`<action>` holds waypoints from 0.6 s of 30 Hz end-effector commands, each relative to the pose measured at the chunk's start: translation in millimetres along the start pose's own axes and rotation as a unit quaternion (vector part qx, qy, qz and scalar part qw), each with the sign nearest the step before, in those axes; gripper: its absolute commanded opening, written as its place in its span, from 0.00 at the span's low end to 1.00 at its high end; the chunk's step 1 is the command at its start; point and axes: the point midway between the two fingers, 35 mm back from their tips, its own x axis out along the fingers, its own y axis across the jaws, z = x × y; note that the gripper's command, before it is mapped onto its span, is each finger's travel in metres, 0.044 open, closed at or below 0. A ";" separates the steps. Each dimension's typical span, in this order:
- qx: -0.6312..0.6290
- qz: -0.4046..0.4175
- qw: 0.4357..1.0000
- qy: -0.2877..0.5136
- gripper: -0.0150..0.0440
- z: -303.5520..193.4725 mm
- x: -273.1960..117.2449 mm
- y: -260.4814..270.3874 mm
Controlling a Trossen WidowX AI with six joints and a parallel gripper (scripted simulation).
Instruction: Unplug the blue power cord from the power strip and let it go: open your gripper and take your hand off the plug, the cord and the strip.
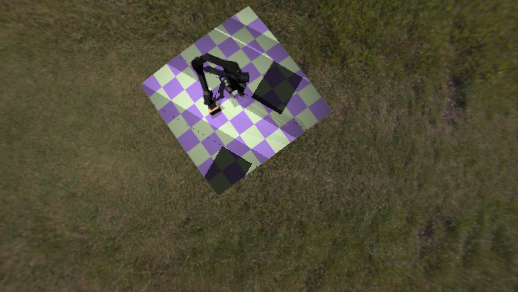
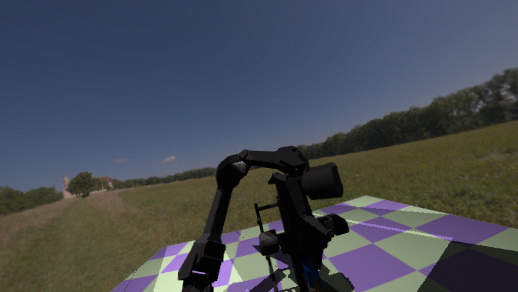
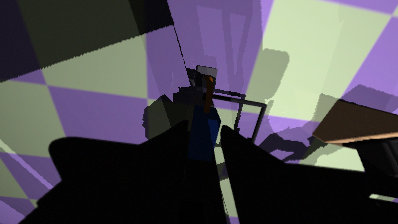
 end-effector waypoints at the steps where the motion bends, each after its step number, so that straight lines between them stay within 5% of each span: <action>1: 0.003 0.003 1.000 0.002 0.53 -0.4 3.9 0.0; 5: 0.000 0.000 1.000 0.000 0.35 -0.2 1.2 -0.1; 18: 0.000 0.000 1.000 0.000 0.25 3.7 1.0 0.3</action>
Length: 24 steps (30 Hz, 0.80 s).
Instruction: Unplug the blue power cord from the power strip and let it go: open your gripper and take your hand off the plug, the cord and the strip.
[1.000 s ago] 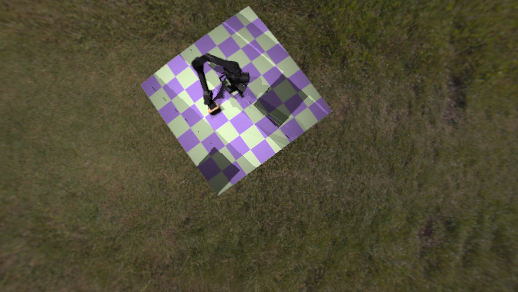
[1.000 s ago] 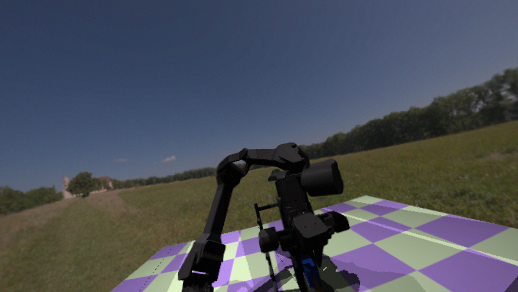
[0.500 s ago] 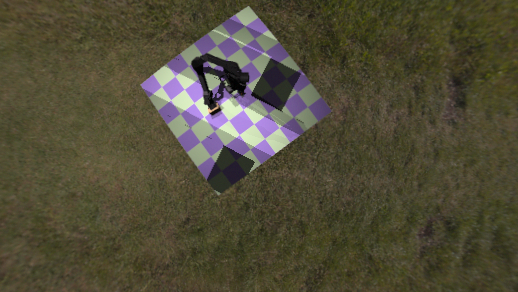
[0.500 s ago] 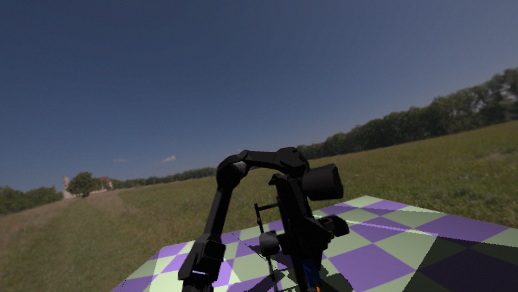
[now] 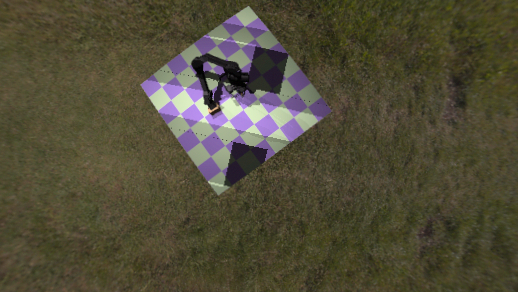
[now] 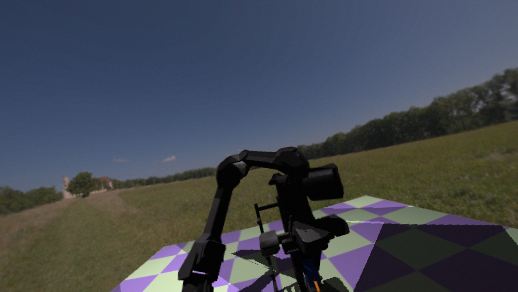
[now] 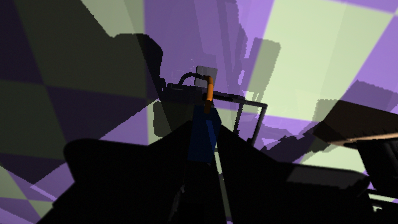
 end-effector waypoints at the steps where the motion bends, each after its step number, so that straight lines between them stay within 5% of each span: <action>1: 0.000 0.001 1.000 -0.001 0.25 5.3 -1.1 0.6; 24: 0.001 0.002 1.000 -0.003 0.25 42.4 -4.4 1.6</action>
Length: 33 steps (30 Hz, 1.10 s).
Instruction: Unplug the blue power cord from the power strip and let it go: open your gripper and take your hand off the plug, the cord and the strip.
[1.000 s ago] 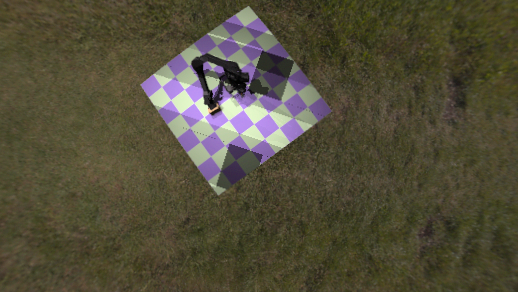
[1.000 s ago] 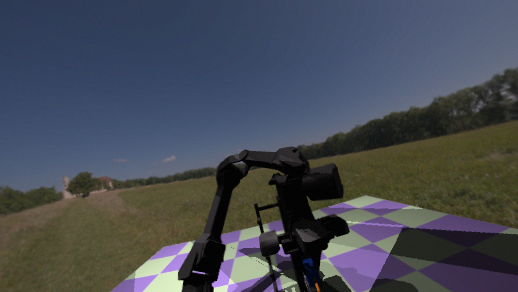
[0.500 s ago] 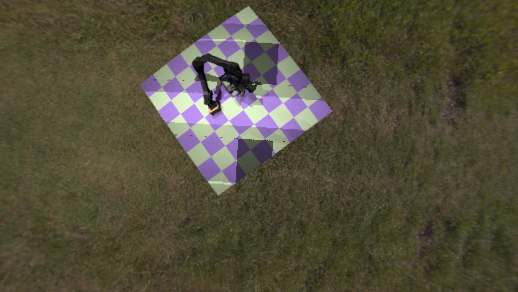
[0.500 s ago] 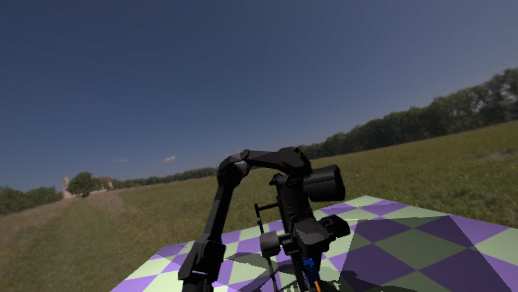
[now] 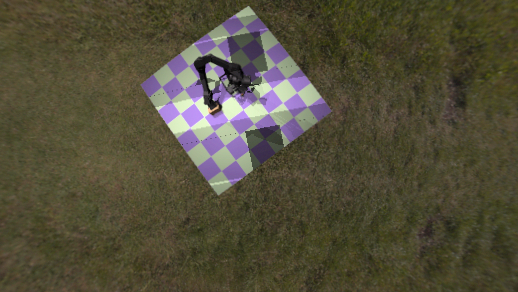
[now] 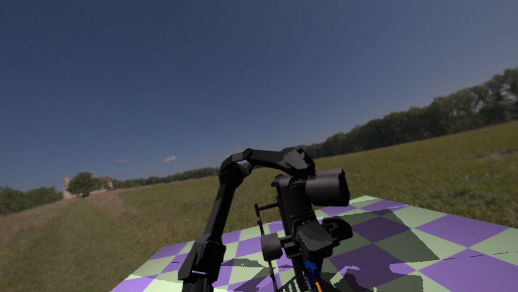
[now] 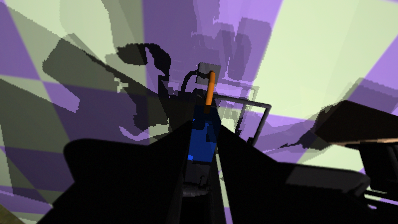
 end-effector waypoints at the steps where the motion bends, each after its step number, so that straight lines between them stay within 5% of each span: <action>1: 0.006 0.005 0.999 -0.042 0.25 37.6 -12.5 -1.3; 8: 0.006 0.005 0.999 -0.042 0.25 48.7 -15.2 -2.8; 14: 0.001 0.000 0.999 -0.039 0.52 37.4 -10.0 -1.8; 33: 0.007 0.006 0.999 -0.040 0.53 36.0 -18.1 -2.2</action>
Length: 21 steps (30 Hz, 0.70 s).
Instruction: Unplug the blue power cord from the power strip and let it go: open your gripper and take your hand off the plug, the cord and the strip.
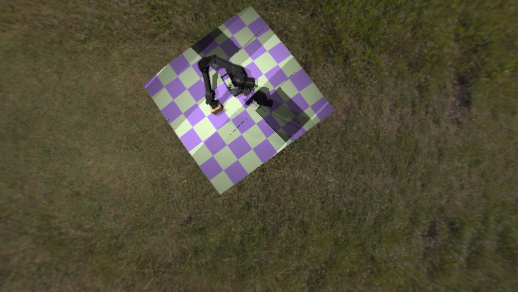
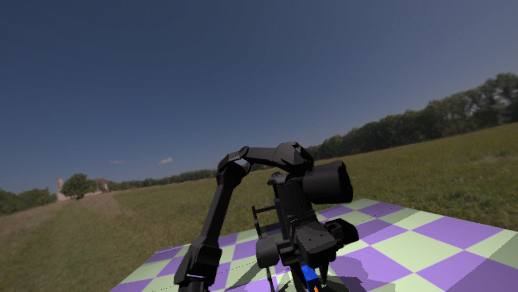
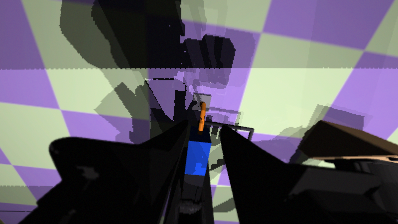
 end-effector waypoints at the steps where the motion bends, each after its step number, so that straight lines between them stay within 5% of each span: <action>1: -0.001 0.002 1.000 0.000 0.53 -2.7 -1.9 1.0; 21: 0.000 0.002 1.000 0.001 0.53 -34.6 -1.8 0.4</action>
